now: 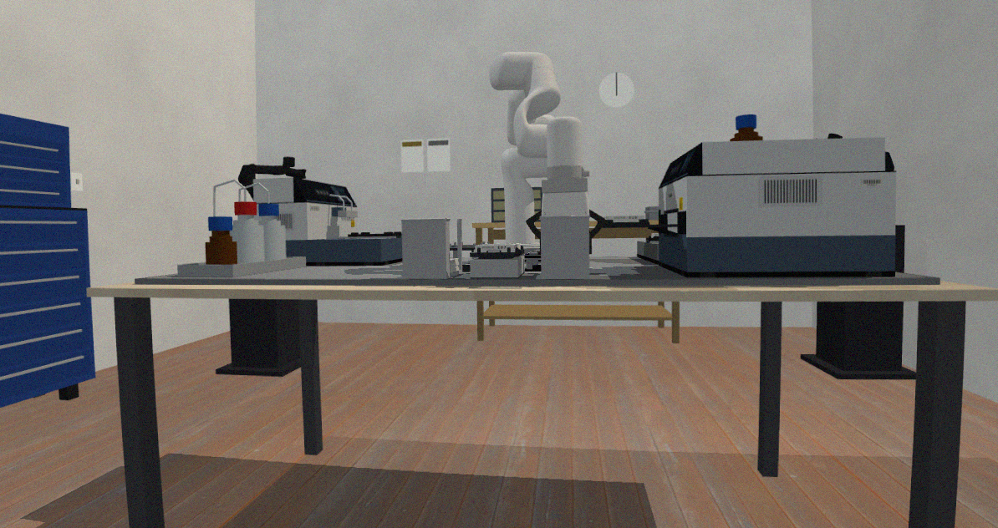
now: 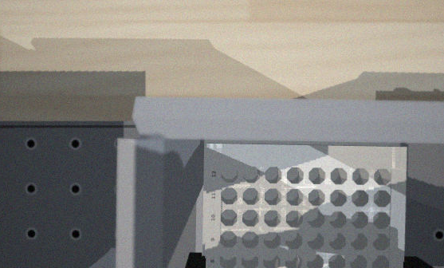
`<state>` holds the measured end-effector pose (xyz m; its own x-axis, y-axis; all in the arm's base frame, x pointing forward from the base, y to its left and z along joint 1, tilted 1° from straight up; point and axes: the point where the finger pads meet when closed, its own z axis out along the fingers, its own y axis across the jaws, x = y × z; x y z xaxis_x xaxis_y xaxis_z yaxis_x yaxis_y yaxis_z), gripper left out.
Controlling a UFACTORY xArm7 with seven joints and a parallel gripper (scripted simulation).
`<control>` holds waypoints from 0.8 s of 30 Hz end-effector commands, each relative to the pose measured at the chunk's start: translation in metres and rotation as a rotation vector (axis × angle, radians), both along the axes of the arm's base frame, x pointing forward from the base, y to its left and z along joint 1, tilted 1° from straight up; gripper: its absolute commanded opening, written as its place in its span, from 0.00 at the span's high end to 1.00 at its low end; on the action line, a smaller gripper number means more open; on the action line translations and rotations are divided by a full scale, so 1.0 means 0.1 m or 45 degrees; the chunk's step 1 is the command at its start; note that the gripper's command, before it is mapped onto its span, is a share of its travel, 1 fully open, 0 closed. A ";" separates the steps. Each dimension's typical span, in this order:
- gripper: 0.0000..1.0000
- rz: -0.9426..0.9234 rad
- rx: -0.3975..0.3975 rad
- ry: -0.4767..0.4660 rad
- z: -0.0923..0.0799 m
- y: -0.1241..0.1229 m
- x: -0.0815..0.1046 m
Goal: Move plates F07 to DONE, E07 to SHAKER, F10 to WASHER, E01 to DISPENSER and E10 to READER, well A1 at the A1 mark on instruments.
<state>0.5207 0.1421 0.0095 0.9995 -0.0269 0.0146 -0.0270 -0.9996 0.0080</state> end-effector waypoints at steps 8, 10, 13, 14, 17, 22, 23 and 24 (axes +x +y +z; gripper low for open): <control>1.00 0.000 0.002 -0.008 0.05 0.01 0.02; 1.00 0.000 0.002 -0.008 0.05 0.01 0.02; 1.00 0.000 0.002 -0.008 0.07 0.01 0.02; 1.00 0.000 0.002 -0.008 0.08 0.01 0.02; 1.00 0.000 0.002 -0.008 0.09 0.01 0.02; 1.00 0.000 0.002 -0.008 0.12 0.01 0.02; 1.00 0.000 0.002 -0.008 0.13 0.01 0.02; 1.00 0.000 0.002 -0.008 0.13 0.01 0.02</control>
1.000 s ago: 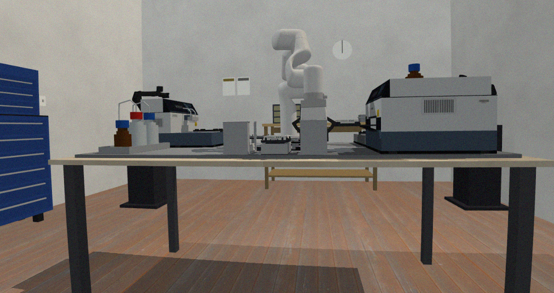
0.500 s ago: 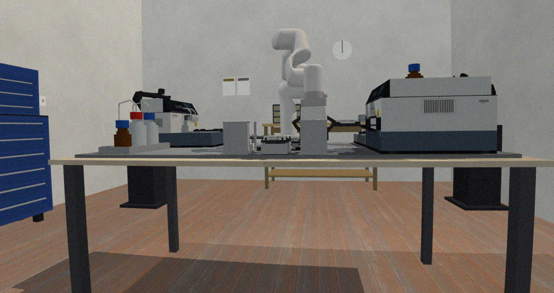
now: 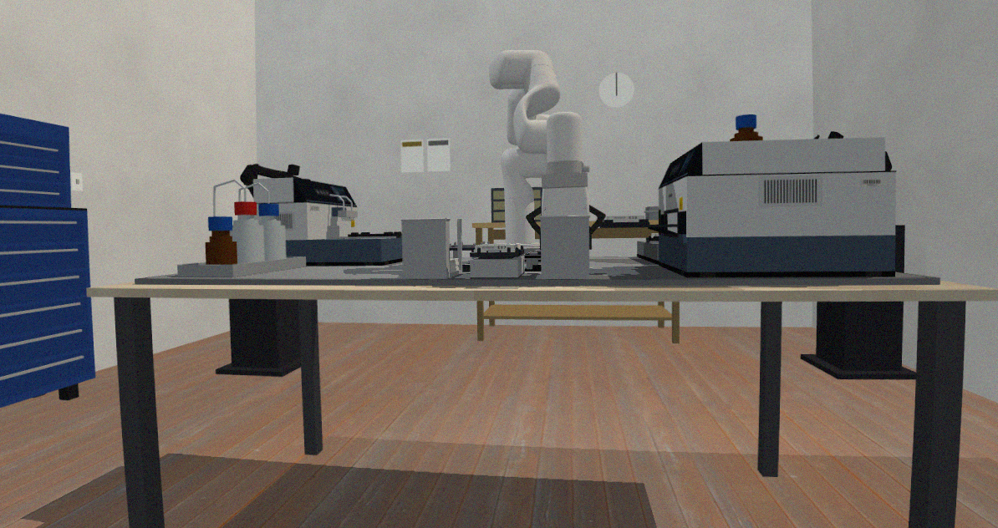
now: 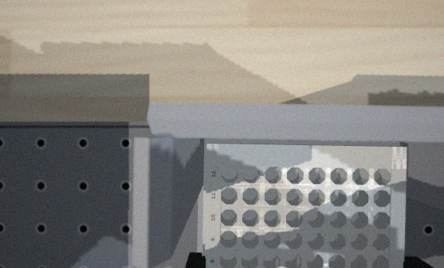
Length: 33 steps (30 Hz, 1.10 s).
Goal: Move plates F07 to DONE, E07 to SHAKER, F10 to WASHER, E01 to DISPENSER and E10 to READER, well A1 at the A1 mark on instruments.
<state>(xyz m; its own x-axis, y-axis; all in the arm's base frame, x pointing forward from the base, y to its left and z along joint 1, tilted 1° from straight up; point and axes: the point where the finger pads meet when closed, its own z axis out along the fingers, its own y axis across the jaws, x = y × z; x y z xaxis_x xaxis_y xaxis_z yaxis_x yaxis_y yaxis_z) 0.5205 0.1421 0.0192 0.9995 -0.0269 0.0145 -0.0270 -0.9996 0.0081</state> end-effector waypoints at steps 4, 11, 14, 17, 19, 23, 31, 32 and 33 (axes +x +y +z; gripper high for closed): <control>1.00 0.000 0.002 -0.008 0.06 0.01 0.02; 1.00 0.000 0.002 -0.008 0.09 0.01 0.02; 1.00 0.000 0.002 -0.008 0.11 0.01 0.02; 1.00 0.000 0.002 -0.008 0.13 0.01 0.02; 1.00 0.000 0.002 -0.008 0.15 0.01 0.02; 1.00 0.000 0.002 -0.008 0.17 0.01 0.02; 1.00 0.000 0.002 -0.008 0.21 0.01 0.02; 1.00 0.000 0.002 -0.008 0.22 0.01 0.02; 1.00 0.000 0.002 -0.008 0.23 0.01 0.02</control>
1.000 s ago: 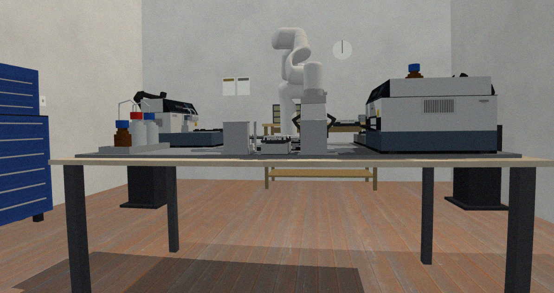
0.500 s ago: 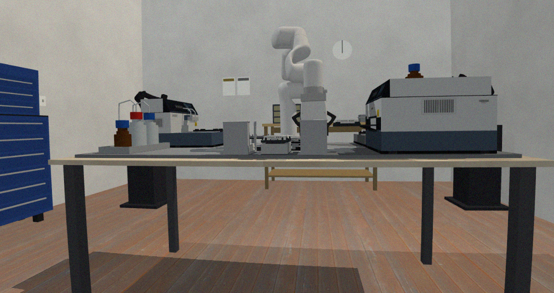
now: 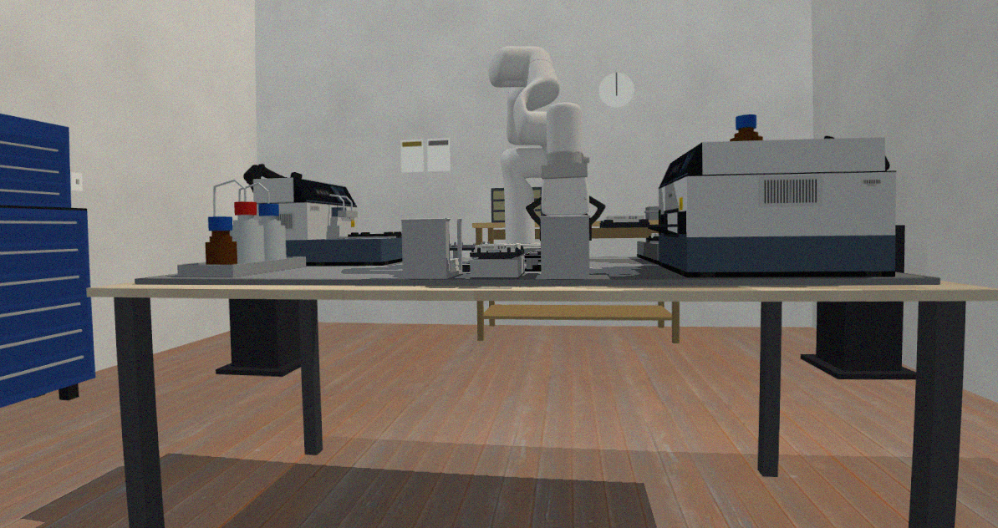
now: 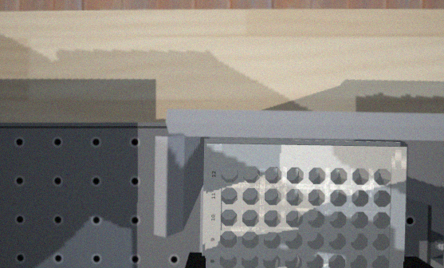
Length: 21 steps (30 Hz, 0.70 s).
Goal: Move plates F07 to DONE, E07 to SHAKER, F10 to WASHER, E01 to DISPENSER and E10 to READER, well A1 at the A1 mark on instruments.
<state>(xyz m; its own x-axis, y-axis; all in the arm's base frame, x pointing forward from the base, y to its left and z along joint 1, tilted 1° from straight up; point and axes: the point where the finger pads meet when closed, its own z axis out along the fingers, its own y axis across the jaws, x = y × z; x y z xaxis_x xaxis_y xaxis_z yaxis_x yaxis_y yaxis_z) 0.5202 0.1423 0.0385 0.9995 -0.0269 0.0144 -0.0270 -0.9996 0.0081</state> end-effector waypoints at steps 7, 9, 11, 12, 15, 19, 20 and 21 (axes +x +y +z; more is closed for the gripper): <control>1.00 0.000 0.002 -0.008 0.08 0.01 0.02; 1.00 0.000 0.002 -0.008 0.09 0.01 0.02; 1.00 0.000 0.002 -0.008 0.10 0.01 0.02; 1.00 0.000 0.002 -0.008 0.10 0.01 0.02; 1.00 0.000 0.002 -0.008 0.12 0.01 0.02; 1.00 0.000 0.002 -0.009 0.15 0.01 0.02; 1.00 0.000 0.002 -0.009 0.16 0.01 0.02; 1.00 0.000 0.002 -0.009 0.16 0.01 0.02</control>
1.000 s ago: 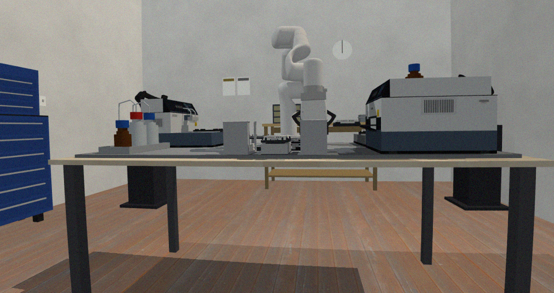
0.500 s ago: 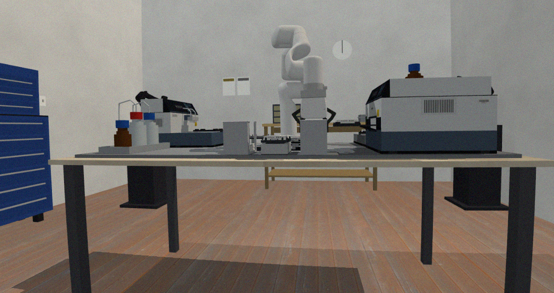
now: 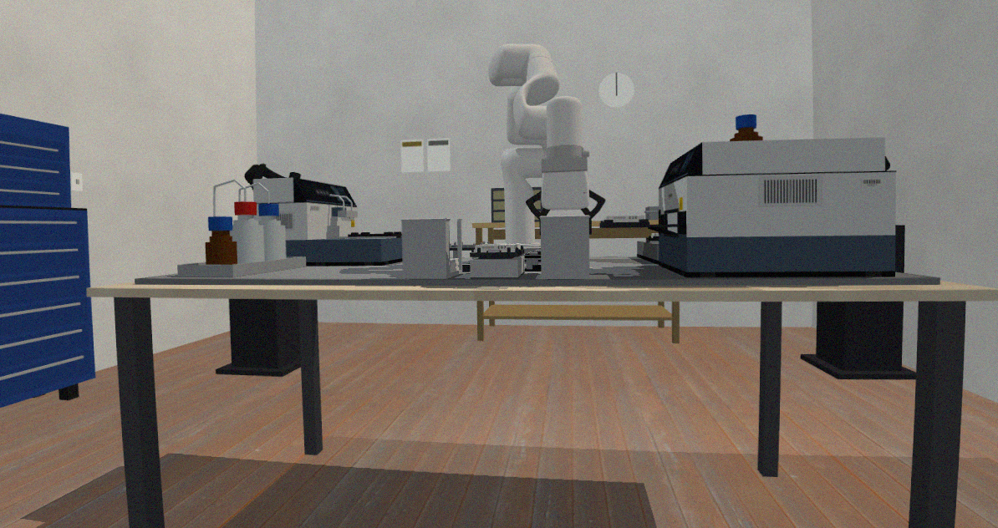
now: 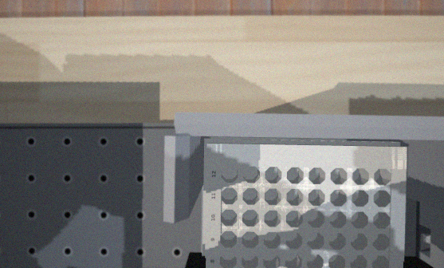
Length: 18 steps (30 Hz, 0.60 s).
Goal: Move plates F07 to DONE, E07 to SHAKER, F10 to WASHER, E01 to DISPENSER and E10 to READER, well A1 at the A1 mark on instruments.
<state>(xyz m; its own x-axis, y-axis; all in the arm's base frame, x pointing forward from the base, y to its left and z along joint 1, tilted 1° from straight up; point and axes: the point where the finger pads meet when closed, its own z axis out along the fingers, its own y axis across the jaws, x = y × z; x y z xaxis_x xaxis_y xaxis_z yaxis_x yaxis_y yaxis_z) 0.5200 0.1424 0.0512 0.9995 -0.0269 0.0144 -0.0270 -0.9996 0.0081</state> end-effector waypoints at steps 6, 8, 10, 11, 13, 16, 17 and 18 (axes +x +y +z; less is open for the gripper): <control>1.00 0.000 0.002 -0.008 0.06 0.01 0.02; 1.00 0.000 0.002 -0.008 0.08 0.01 0.02; 1.00 0.000 0.002 -0.008 0.09 0.01 0.02; 1.00 0.000 0.002 -0.008 0.10 0.01 0.02; 1.00 0.000 0.002 -0.008 0.11 0.01 0.02; 1.00 0.000 0.002 -0.008 0.13 0.01 0.02; 1.00 0.000 0.002 -0.008 0.14 0.01 0.02; 1.00 0.000 0.002 -0.008 0.14 0.01 0.02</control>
